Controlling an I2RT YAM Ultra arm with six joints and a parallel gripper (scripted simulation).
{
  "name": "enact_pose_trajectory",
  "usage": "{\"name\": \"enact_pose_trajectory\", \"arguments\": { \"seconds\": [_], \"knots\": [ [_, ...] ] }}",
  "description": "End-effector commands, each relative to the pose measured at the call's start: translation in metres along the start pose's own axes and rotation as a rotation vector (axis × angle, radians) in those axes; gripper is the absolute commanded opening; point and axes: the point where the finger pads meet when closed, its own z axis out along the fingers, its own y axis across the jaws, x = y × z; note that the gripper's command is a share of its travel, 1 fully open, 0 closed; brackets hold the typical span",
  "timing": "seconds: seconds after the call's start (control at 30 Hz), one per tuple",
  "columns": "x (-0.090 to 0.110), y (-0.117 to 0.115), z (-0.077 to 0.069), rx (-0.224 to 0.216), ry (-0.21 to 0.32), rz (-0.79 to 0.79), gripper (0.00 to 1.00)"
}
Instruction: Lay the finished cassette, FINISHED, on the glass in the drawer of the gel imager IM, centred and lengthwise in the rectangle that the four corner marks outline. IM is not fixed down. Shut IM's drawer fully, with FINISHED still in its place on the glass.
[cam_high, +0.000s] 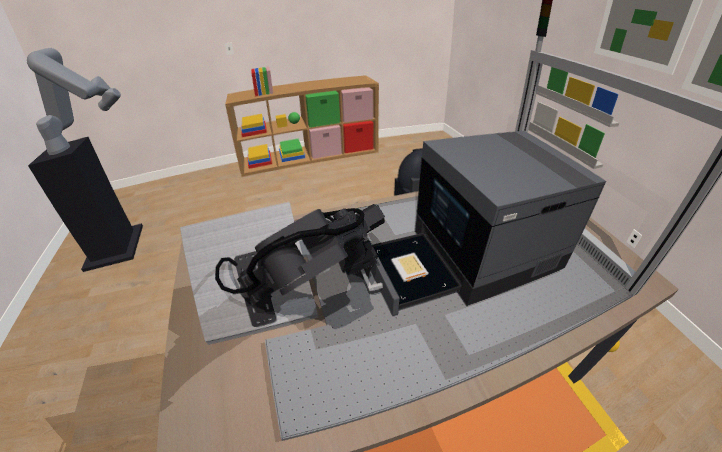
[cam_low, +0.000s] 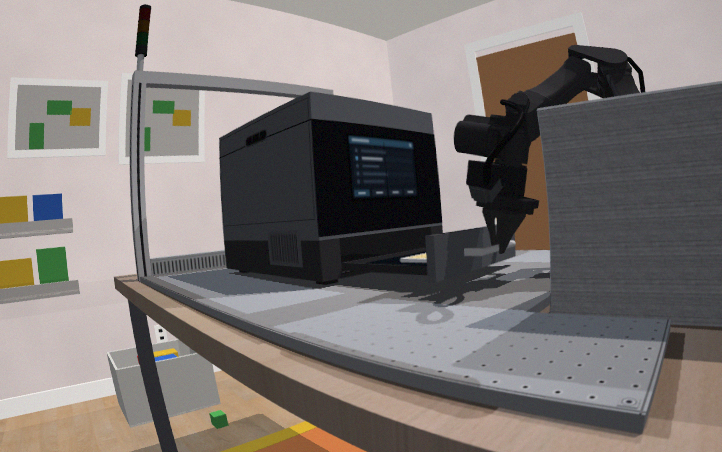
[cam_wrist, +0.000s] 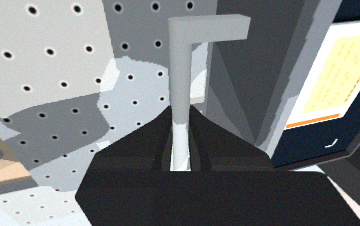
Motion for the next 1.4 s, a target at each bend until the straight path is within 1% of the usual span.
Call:
{"name": "enact_pose_trajectory", "arguments": {
  "seconds": [0.0,0.1,0.13,0.23,0.3,0.37,0.4,0.43,0.5,1.37],
  "knots": [
    [-0.002,-0.003,-0.003,0.011,-0.008,-0.002,0.0],
    [-0.002,-0.003,-0.003,0.011,-0.008,-0.002,0.0],
    [-0.002,-0.002,-0.005,0.058,-0.007,-0.008,0.0],
    [0.0,-0.005,-0.003,0.152,-0.001,-0.002,0.0],
    [0.001,-0.007,0.0,0.144,-0.009,0.006,0.0],
    [0.001,-0.007,0.0,0.144,-0.009,0.006,0.0],
    [-0.005,-0.001,0.007,0.119,-0.008,-0.021,0.0],
    [-0.006,-0.003,0.007,0.118,-0.012,-0.021,0.0],
    [-0.003,-0.023,0.003,0.148,-0.015,0.01,0.0],
    [-0.003,-0.054,0.011,0.149,-0.012,0.01,0.0]
  ]
}}
